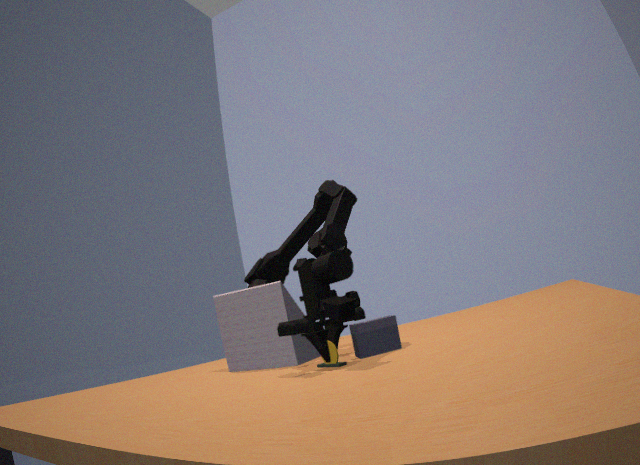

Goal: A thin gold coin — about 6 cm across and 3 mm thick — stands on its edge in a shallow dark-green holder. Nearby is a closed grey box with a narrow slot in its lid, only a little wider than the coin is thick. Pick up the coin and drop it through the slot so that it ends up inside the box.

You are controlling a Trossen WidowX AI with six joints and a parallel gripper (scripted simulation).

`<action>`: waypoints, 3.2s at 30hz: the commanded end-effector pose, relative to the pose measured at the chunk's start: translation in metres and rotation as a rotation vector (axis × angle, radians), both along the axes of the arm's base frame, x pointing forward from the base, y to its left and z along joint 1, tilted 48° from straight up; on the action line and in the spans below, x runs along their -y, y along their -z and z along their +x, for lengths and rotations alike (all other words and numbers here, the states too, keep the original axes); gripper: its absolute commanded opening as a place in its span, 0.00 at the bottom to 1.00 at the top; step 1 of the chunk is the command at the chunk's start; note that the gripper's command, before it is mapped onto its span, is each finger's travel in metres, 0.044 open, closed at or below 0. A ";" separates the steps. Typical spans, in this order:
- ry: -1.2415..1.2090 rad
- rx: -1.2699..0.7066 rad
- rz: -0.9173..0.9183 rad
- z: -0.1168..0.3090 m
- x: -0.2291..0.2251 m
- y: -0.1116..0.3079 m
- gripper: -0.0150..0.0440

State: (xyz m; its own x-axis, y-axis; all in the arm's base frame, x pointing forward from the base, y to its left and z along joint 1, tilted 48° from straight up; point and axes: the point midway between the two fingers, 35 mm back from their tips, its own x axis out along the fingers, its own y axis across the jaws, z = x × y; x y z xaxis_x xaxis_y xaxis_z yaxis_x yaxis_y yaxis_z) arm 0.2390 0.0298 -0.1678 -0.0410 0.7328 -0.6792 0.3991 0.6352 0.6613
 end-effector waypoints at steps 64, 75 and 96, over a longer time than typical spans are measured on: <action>-0.241 0.261 0.015 0.002 0.070 -0.065 0.25; -0.500 0.540 0.030 0.001 0.070 -0.065 0.25; -0.699 0.753 0.038 0.010 0.065 -0.072 0.25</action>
